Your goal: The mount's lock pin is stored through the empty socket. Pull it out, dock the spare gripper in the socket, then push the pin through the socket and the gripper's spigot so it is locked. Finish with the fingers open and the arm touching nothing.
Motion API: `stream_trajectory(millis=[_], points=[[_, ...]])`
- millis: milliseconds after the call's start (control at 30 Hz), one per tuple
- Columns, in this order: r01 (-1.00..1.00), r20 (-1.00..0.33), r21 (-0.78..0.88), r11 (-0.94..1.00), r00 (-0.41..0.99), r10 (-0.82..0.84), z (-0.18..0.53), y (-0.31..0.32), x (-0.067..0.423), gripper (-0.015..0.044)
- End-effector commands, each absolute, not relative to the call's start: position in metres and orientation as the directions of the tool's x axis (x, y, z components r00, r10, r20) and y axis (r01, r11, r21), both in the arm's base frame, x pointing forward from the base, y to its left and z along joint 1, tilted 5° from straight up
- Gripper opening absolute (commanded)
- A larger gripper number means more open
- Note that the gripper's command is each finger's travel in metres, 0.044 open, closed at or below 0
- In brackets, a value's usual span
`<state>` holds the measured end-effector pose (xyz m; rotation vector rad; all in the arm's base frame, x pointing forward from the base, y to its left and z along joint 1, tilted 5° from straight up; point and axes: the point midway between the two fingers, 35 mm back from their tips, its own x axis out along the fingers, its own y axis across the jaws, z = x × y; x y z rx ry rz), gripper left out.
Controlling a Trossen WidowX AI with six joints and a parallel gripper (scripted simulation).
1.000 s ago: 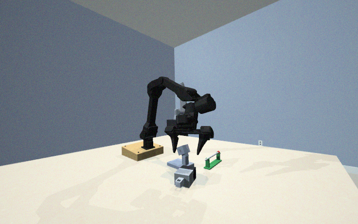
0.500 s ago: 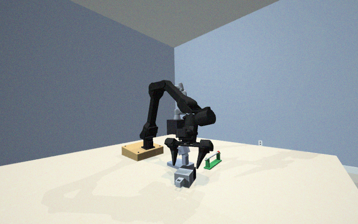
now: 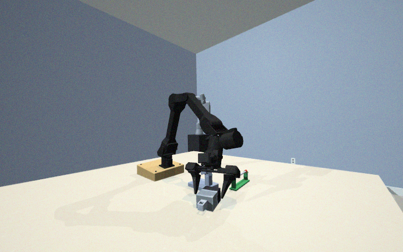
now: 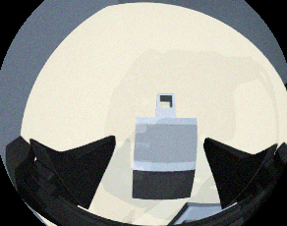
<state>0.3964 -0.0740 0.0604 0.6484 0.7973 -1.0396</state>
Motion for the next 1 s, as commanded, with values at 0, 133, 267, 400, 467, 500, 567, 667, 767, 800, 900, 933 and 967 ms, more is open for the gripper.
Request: stream_trajectory(millis=[0,133,267,400,467,500,567,667,767,800,900,933,967], points=[[0.923,-0.826,0.086,0.376,0.277,-0.491,0.050,-0.075,0.395,0.0440],[0.923,-0.826,0.086,0.376,0.277,-0.491,0.043,-0.075,0.395,0.0440],[0.923,-0.826,0.086,0.376,0.277,-0.491,0.037,-0.076,0.395,0.0440],[0.923,-0.826,0.086,0.376,0.277,-0.491,0.032,-0.076,0.395,0.0440],[0.923,-0.826,0.086,0.376,0.277,-0.491,0.031,-0.076,0.395,0.0440],[0.923,-0.826,0.086,0.376,0.277,-0.491,0.031,-0.076,0.395,0.0440],[0.923,-0.826,0.086,0.376,0.277,-0.491,0.031,-0.076,0.395,0.0440],[0.923,-0.826,0.086,0.376,0.277,-0.491,0.031,-0.076,0.395,0.0361],[0.923,-0.826,0.086,0.376,0.277,-0.491,0.031,-0.076,0.395,0.0282],[0.923,-0.826,0.086,0.376,0.277,-0.491,0.031,-0.076,0.395,0.0256],[0.923,-0.826,0.086,0.376,0.277,-0.491,0.031,-0.076,0.395,0.0236],[0.923,-0.826,0.086,0.376,0.277,-0.491,0.031,-0.076,0.395,0.0230],[0.923,-0.826,0.086,0.376,0.277,-0.491,0.031,-0.076,0.395,0.0223]])
